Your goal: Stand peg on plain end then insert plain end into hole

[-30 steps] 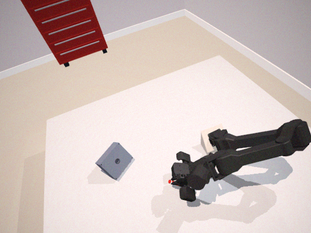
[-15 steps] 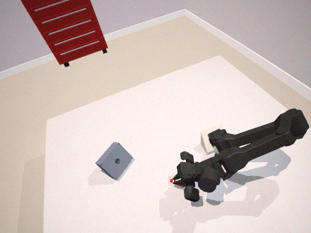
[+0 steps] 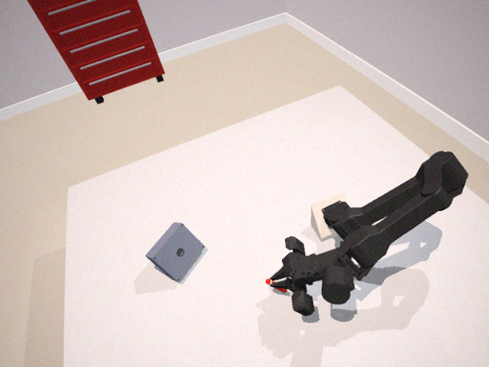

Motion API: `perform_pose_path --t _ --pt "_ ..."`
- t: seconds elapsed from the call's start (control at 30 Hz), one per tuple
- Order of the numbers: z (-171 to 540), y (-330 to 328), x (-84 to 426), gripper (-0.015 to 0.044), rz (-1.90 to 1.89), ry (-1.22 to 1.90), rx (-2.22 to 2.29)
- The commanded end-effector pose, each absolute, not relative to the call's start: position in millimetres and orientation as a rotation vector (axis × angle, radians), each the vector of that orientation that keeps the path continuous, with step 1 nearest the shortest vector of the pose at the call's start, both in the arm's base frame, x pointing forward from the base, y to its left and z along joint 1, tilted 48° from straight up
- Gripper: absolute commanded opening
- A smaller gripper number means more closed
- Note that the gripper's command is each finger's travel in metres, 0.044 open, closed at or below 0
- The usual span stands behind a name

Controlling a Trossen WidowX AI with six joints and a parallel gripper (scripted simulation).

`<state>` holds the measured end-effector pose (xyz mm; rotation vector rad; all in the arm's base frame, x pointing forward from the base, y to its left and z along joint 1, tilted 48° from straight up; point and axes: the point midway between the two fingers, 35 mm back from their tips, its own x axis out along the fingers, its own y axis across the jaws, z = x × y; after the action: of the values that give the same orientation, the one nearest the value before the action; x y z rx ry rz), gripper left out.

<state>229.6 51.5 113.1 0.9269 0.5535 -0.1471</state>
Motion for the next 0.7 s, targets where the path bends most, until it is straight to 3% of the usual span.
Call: perform_pose_path --t 0.0,0.67 --pt "113.1 51.8 226.8 0.0050 -0.165 0.518 0.927" --pt "114.9 56.7 214.3 0.0050 -0.244 0.358 0.907"
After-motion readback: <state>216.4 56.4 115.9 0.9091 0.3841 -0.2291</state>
